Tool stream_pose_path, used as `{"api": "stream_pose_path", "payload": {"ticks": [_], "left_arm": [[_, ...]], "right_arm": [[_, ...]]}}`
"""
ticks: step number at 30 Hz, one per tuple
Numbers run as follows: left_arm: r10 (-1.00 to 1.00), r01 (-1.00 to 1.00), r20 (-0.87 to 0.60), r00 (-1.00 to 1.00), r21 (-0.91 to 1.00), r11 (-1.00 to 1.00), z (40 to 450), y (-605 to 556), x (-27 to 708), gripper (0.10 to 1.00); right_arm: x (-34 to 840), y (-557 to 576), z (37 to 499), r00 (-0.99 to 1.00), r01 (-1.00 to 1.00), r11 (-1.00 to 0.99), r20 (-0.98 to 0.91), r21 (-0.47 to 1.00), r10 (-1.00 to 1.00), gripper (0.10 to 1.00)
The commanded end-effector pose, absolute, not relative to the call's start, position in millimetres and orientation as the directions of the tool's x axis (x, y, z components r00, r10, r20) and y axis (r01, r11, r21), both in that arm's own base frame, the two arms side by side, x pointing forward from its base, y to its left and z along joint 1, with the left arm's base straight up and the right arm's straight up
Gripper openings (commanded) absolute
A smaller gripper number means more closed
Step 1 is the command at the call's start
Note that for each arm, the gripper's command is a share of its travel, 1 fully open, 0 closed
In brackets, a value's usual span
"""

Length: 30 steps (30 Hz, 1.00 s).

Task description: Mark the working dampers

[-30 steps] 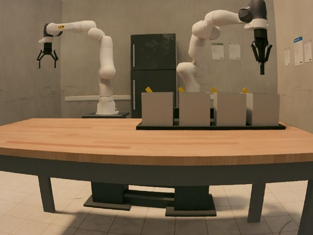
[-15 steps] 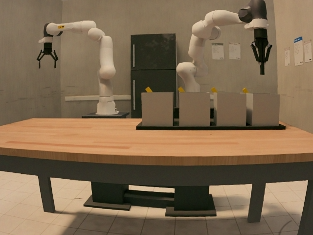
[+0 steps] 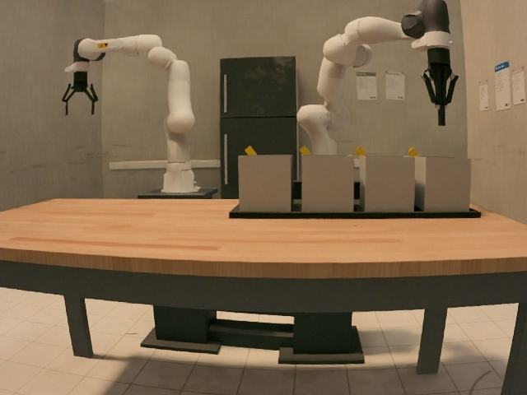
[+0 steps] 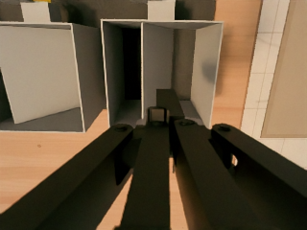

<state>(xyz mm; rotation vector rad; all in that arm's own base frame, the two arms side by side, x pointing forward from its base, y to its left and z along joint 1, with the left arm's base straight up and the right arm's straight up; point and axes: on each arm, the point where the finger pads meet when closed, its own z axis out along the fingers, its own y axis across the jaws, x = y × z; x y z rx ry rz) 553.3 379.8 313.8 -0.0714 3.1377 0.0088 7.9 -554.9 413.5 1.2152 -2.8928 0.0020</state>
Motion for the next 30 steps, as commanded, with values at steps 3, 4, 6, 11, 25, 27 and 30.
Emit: {"api": "stream_pose_path", "payload": {"ticks": [3, 4, 6, 11, 25, 27, 30], "left_arm": [[-0.045, -0.045, 0.000, -0.999, 0.000, 0.999, 312.4, 378.4, 552.8, 0.099], [-0.047, -0.047, 0.000, -0.999, 0.000, 0.999, 312.4, 378.4, 552.8, 0.099], [-0.054, -0.054, 0.000, -0.999, 0.000, 0.999, 312.4, 378.4, 552.8, 0.099], [-0.078, -0.078, 0.000, -0.997, 0.000, 0.997, 312.3, 378.5, 552.8, 0.099], [-0.283, -0.283, 0.001, -0.959, -0.001, 0.959, 311.5, 378.6, 552.5, 0.099], [-0.331, -0.331, 0.002, -0.944, -0.001, 0.944, 311.4, 378.6, 552.5, 0.099], [-0.356, -0.356, 0.002, -0.935, -0.001, 0.935, 311.3, 378.7, 552.5, 0.099]], "right_arm": [[8.3, -554.4, 413.0, -0.696, -0.718, 0.696, 0.000, 0.000, -0.718, 1.000], [8.3, -554.4, 413.0, -0.696, -0.718, 0.696, 0.000, 0.000, -0.718, 1.000], [8.3, -554.4, 413.0, -0.696, -0.718, 0.696, 0.000, 0.000, -0.718, 1.000], [8.3, -554.4, 413.0, -0.696, -0.718, 0.696, 0.000, 0.000, -0.718, 1.000], [8.3, -554.4, 413.0, -0.696, -0.718, 0.696, 0.000, 0.000, -0.718, 1.000], [8.3, -554.4, 413.0, -0.696, -0.718, 0.696, 0.000, 0.000, -0.718, 1.000], [8.3, -554.4, 413.0, -0.696, -0.718, 0.696, 0.000, 0.000, -0.718, 1.000]]}}
